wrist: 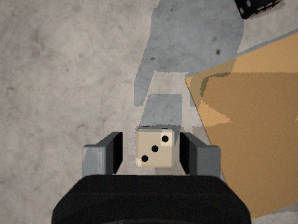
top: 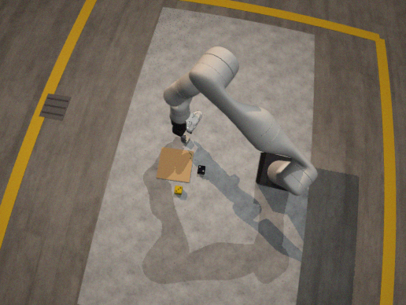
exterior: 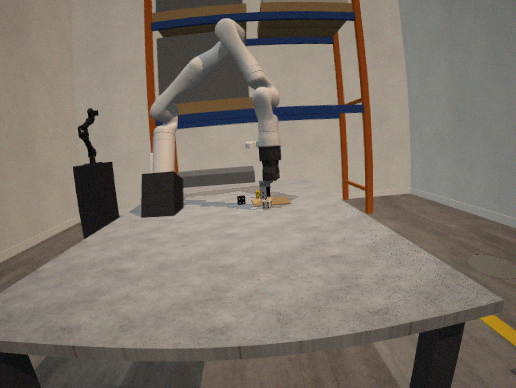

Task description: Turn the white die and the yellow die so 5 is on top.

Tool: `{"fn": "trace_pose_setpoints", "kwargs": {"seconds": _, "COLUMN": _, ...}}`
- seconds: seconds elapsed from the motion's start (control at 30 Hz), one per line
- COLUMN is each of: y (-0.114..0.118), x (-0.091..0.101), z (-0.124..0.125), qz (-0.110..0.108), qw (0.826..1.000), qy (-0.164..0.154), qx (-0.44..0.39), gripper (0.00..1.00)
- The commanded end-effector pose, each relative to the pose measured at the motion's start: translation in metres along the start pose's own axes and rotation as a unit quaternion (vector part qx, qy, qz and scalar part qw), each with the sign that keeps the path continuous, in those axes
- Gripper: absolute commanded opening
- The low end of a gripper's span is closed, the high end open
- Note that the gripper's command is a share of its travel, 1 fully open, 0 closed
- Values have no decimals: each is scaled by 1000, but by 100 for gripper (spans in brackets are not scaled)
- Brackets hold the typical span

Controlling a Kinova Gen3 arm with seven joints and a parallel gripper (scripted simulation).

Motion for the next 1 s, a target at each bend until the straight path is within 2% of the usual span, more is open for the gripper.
{"fn": "trace_pose_setpoints", "kwargs": {"seconds": 0.0, "y": 4, "x": -1, "z": -3, "qz": -2, "qw": 1000, "qy": -3, "qx": -5, "gripper": 87}}
{"fn": "trace_pose_setpoints", "kwargs": {"seconds": 0.97, "y": 6, "x": -1, "z": -5, "qz": -2, "qw": 1000, "qy": -3, "qx": -5, "gripper": 87}}
Point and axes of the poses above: the point where the finger pads meet when closed, its own x axis back along the fingers, its own y axis across the jaws, z = x × y, the point moved 9 cm from there along x, back along the fingers, and after that the axes turned 4 degrees about -x, right-handed, at the moved point
